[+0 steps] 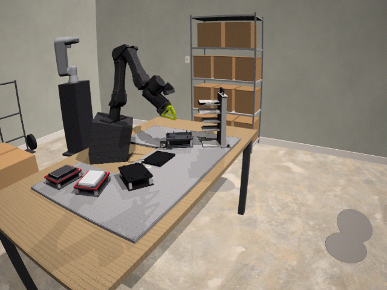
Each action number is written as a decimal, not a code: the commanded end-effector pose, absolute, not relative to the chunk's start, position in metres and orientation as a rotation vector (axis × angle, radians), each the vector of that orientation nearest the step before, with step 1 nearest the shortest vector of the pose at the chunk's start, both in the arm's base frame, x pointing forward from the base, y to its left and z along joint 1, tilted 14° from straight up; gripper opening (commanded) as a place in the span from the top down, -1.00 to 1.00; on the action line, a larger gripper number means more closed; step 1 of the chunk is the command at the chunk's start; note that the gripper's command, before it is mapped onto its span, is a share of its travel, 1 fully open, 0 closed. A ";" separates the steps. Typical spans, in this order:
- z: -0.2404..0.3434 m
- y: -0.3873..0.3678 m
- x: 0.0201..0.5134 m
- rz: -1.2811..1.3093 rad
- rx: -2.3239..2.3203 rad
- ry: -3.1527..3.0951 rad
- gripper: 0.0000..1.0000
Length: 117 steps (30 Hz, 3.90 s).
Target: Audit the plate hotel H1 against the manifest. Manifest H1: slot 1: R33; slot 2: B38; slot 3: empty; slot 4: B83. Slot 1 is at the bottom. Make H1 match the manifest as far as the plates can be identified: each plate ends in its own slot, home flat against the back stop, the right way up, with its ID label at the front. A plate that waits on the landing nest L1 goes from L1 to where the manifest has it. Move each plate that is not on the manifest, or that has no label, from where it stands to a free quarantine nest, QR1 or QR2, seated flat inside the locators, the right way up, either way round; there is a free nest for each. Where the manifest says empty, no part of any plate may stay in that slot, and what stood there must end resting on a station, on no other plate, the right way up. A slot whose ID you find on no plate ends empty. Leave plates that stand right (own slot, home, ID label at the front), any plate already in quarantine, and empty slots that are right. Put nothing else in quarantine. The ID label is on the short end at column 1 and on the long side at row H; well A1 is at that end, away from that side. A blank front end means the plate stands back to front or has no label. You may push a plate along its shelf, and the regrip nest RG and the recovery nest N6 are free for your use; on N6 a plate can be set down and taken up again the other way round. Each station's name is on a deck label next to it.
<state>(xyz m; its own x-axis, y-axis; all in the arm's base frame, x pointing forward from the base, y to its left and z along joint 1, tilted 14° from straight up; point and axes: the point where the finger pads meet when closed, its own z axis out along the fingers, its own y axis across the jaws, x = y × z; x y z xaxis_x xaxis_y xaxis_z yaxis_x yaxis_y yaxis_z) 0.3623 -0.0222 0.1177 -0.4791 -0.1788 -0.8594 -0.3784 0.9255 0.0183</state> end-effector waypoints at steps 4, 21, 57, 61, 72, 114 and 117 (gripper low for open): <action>0.120 -0.011 0.358 0.240 -0.364 2.081 -1.00; 0.122 0.036 0.342 0.244 -0.362 2.082 -1.00; 0.133 0.139 0.318 0.250 -0.358 2.079 -1.00; 0.132 0.152 0.313 0.249 -0.359 2.085 -1.00; 0.132 0.181 0.303 0.248 -0.360 2.089 -1.00; 0.146 0.204 0.290 0.251 -0.355 2.081 -1.00; 0.146 0.204 0.290 0.251 -0.355 2.081 -1.00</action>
